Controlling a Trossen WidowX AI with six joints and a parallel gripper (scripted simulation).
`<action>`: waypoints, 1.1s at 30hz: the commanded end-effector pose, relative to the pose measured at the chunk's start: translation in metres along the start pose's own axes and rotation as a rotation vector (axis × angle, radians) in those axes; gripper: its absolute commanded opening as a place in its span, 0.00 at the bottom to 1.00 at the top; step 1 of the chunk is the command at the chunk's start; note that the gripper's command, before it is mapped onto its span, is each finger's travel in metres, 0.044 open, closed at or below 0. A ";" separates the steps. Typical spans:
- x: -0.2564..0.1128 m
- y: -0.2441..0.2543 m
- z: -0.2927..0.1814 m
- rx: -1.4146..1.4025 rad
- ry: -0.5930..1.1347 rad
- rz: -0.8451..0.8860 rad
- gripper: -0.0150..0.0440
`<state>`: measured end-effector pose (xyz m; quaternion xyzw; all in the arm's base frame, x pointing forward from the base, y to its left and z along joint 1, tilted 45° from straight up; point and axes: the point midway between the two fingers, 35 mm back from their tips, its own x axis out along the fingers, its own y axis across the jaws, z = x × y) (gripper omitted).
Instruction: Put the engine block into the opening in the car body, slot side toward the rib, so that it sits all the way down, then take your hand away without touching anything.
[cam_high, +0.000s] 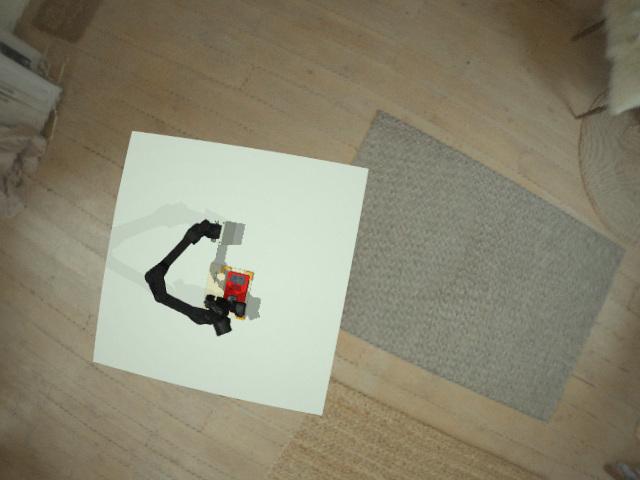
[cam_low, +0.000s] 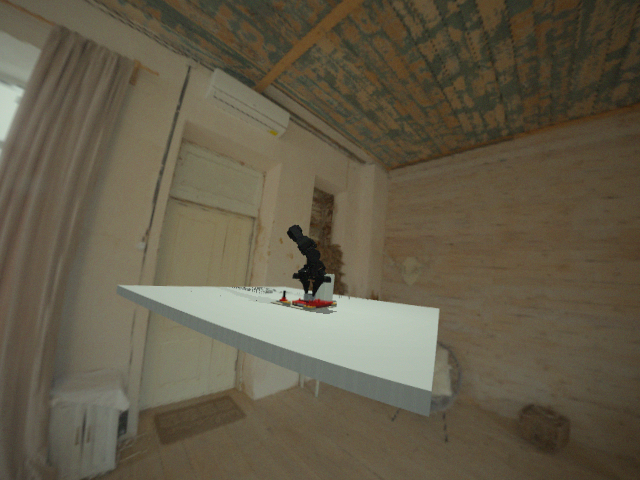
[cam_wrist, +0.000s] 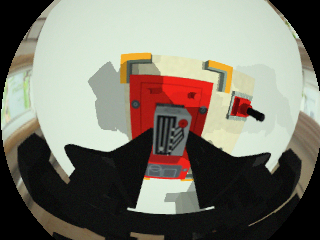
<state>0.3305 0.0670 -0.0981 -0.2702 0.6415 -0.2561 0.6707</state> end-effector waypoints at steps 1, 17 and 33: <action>0.002 -0.001 0.000 -0.005 -0.002 -0.005 0.52; 0.005 -0.001 0.000 -0.005 -0.002 -0.005 0.52; 0.008 -0.001 0.000 -0.005 -0.002 -0.005 0.52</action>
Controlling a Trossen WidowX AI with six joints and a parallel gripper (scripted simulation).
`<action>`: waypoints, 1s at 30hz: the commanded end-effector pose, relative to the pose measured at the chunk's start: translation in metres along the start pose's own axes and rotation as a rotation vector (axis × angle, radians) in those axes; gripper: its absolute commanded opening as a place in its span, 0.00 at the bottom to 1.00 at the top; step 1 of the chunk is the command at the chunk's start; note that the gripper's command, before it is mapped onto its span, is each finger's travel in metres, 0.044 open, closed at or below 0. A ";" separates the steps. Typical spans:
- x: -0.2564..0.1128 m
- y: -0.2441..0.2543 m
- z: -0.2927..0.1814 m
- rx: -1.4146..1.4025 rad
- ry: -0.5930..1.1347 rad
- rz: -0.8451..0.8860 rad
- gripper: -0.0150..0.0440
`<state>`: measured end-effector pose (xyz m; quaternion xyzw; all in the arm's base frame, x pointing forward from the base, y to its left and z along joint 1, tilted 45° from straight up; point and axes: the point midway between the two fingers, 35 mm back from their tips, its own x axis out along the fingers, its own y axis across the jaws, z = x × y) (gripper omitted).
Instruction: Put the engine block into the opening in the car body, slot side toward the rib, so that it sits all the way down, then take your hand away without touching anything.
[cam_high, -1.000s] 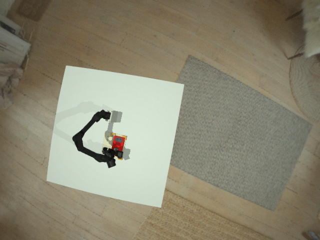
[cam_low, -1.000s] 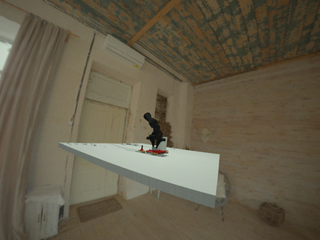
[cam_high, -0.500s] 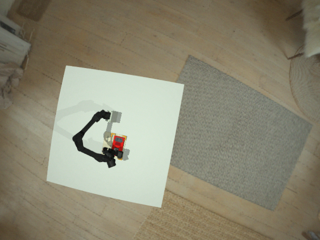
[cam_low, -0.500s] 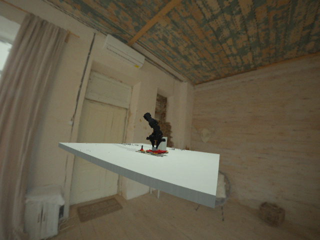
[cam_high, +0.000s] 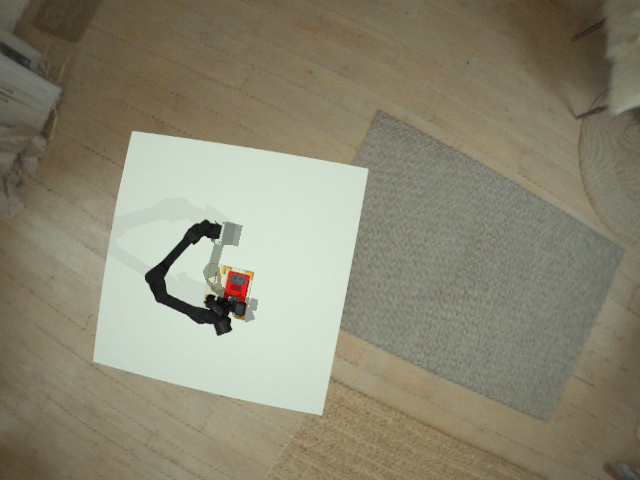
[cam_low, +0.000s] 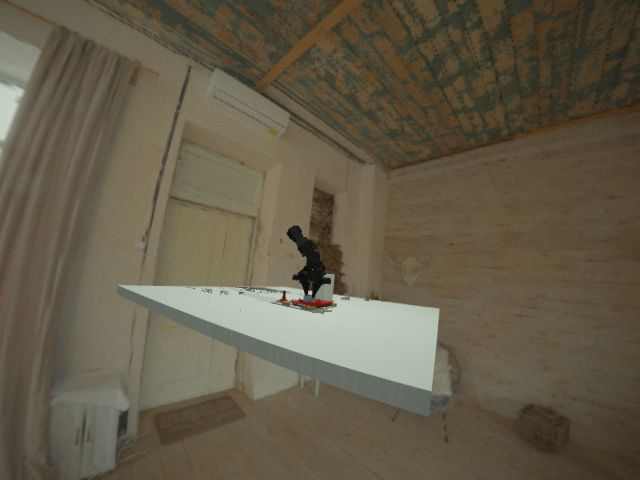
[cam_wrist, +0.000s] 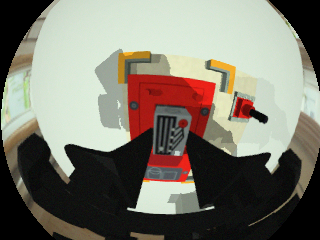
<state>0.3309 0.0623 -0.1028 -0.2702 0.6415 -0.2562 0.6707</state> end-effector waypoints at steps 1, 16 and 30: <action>0.002 -0.001 0.000 -0.005 -0.002 -0.005 0.52; 0.005 -0.001 0.000 -0.005 -0.002 -0.005 0.52; 0.005 0.000 0.000 0.000 0.000 0.000 0.66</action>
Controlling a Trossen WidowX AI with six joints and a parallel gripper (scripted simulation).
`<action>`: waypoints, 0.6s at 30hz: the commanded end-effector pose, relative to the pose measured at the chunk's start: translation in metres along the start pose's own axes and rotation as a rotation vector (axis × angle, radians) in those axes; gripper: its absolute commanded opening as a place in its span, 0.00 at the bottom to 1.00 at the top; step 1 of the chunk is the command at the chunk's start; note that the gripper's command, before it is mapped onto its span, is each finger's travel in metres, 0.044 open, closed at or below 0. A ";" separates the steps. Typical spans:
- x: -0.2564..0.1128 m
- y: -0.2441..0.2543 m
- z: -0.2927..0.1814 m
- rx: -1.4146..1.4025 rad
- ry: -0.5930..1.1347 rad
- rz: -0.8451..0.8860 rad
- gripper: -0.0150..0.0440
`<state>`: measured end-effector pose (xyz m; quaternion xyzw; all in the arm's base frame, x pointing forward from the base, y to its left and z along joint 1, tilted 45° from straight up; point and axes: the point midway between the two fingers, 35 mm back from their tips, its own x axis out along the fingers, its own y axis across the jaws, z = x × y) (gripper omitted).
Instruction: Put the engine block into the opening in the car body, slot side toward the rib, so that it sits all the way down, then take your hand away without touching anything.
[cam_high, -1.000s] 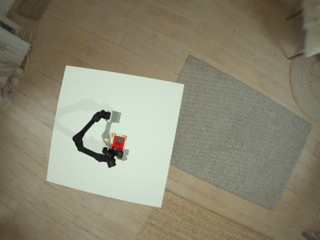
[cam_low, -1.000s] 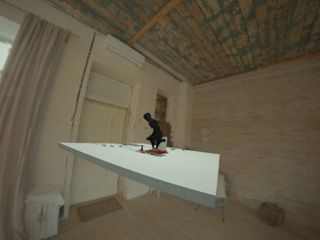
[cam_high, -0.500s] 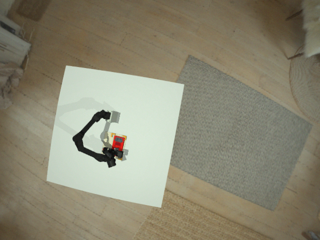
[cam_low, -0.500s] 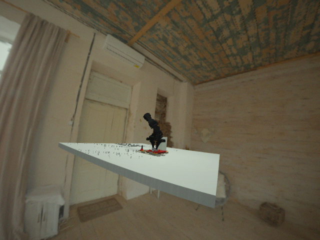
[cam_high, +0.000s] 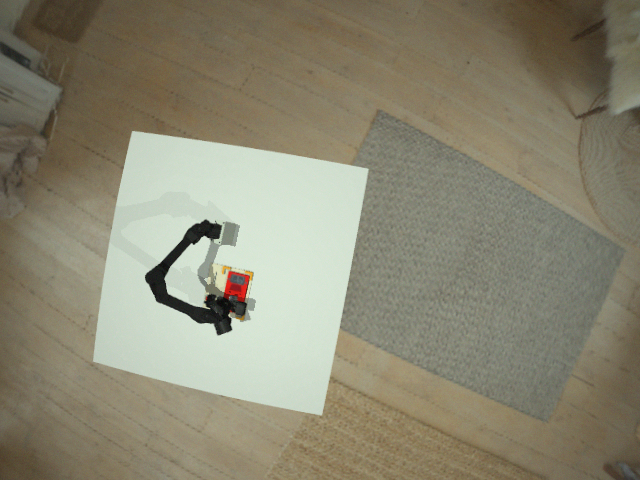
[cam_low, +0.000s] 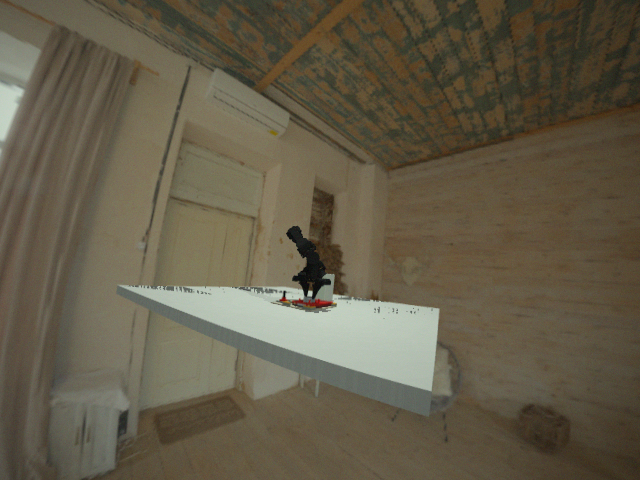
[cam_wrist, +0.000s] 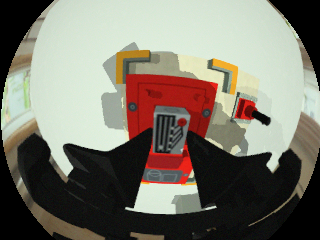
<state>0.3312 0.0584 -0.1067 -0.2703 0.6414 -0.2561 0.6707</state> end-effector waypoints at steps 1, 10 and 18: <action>0.000 0.000 0.000 0.000 0.000 0.000 0.70; 0.000 0.000 0.000 0.000 0.000 0.000 1.00; 0.000 0.000 0.000 0.000 0.000 0.000 1.00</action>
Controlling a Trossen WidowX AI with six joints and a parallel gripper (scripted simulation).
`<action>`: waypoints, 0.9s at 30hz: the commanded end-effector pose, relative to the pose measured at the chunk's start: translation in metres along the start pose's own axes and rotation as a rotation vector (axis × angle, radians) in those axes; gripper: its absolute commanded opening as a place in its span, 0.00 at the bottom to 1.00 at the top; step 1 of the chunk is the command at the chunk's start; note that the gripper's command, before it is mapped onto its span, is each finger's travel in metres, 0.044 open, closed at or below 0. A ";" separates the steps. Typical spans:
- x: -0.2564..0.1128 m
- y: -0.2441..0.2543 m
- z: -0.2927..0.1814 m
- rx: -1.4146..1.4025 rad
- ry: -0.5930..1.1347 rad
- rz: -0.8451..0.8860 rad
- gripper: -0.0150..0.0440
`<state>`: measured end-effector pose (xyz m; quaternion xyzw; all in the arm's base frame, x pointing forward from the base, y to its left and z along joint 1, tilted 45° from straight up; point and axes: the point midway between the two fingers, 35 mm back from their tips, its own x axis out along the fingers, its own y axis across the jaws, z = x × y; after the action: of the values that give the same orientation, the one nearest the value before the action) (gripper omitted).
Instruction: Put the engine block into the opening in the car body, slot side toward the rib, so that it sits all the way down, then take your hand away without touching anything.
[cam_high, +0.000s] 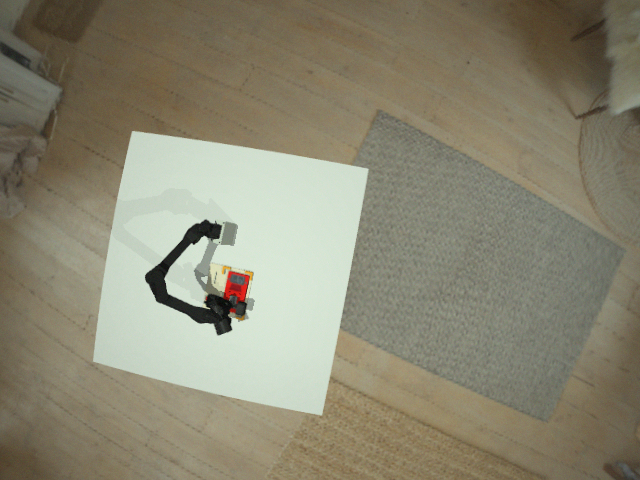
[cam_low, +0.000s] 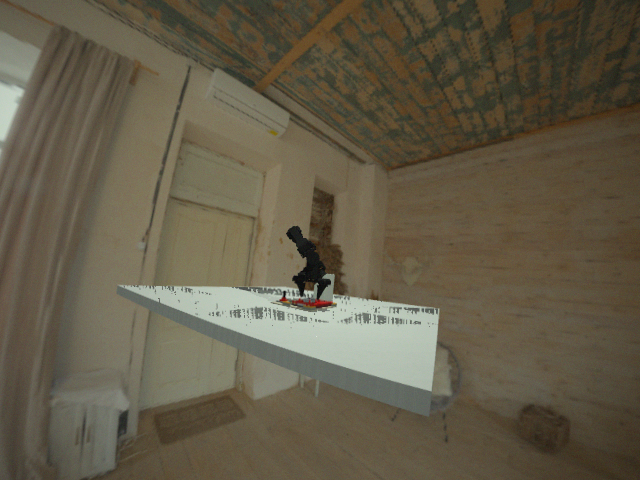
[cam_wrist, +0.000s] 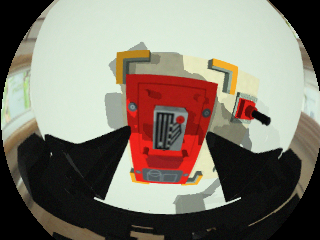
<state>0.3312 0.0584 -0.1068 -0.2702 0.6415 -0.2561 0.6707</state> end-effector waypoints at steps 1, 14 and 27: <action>0.000 0.000 0.000 0.000 0.000 0.000 1.00; -0.014 0.002 0.000 -0.005 -0.002 -0.005 0.96; -0.014 0.002 0.000 -0.005 -0.002 -0.005 0.38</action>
<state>0.3298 0.0680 -0.0981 -0.2774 0.6400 -0.2554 0.6694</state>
